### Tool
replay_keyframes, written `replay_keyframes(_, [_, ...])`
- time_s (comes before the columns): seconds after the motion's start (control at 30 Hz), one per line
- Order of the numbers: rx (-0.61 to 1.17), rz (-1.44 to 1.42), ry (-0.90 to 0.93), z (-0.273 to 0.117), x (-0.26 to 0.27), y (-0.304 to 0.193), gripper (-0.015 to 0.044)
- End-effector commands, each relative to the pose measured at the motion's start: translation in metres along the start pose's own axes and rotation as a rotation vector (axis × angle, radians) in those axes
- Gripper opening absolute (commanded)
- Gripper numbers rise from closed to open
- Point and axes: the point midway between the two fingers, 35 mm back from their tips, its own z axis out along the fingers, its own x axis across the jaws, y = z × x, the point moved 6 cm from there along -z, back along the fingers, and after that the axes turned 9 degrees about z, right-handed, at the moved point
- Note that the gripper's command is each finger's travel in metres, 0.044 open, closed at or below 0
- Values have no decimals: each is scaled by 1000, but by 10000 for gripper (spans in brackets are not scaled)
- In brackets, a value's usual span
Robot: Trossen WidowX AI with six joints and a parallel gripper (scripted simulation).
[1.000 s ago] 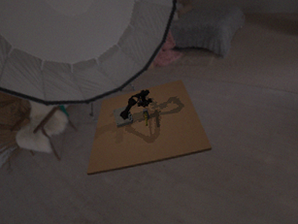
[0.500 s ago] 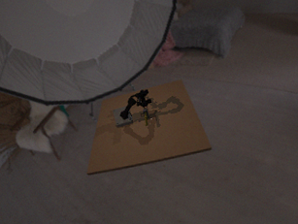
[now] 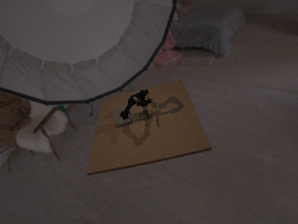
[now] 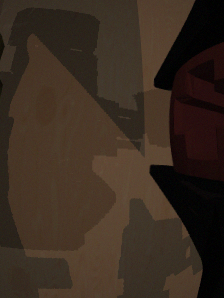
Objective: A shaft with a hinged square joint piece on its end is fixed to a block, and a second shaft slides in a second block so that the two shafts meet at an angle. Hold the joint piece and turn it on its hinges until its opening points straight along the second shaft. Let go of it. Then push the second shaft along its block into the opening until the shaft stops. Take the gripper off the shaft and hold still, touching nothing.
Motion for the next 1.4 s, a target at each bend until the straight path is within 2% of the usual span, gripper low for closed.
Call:
replay_keyframes(0.0, [0,-2,0,0,0,0,147])
replay_keyframes(0.07, [0,-2,0,0,0,0,147])
replay_keyframes(0.43, [0,-2,0,0,0,0,436])
replay_keyframes(0.87, [5,-2,0,-1,0,0,440])
replay_keyframes(1.03, [117,-14,1,-28,-1,9,440])
replay_keyframes(1.37, [116,-95,2,-38,2,8,440])
